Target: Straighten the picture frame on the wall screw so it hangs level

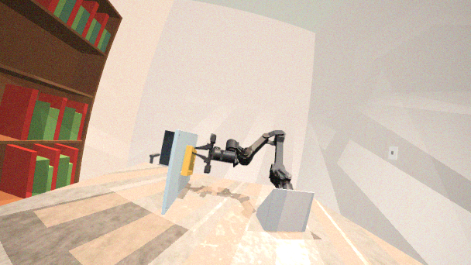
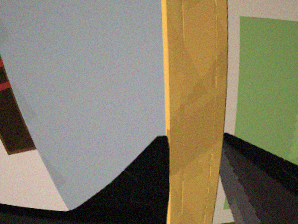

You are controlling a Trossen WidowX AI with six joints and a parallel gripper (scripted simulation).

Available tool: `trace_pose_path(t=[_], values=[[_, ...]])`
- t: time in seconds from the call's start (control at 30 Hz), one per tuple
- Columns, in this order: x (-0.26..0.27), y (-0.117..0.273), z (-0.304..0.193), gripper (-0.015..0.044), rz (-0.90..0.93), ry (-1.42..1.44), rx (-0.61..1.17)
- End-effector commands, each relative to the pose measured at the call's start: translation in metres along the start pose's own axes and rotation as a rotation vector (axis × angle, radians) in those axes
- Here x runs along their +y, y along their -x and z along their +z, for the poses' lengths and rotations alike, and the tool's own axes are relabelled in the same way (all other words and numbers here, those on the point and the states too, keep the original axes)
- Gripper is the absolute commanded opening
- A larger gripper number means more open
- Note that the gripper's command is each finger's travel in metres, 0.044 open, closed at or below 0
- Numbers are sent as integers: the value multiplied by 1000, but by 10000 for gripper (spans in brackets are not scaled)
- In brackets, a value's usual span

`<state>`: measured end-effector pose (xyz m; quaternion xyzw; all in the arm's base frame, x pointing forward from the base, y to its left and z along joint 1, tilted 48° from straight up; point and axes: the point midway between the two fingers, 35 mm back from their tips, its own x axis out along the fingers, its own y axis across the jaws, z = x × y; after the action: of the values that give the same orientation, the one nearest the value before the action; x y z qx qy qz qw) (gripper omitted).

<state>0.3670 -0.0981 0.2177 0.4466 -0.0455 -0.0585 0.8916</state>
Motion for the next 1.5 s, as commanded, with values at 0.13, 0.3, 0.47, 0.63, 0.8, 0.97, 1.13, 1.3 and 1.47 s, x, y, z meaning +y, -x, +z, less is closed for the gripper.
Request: trace_pose_path(t=[0.13,0.3,0.47,0.63,0.8,0.97,1.13,1.3,1.47], values=[[4,0,-2,0,16,8,6],[4,0,-2,0,16,8,6],[4,0,-2,0,16,8,6],[3,0,-2,0,16,8,6],[2,0,-2,0,16,8,6],[0,-1,-2,0,16,8,6],[-1,-1,-2,0,16,8,6],[-4,0,-1,0,4,1,0],[-4,0,0,0,2,1,-1]])
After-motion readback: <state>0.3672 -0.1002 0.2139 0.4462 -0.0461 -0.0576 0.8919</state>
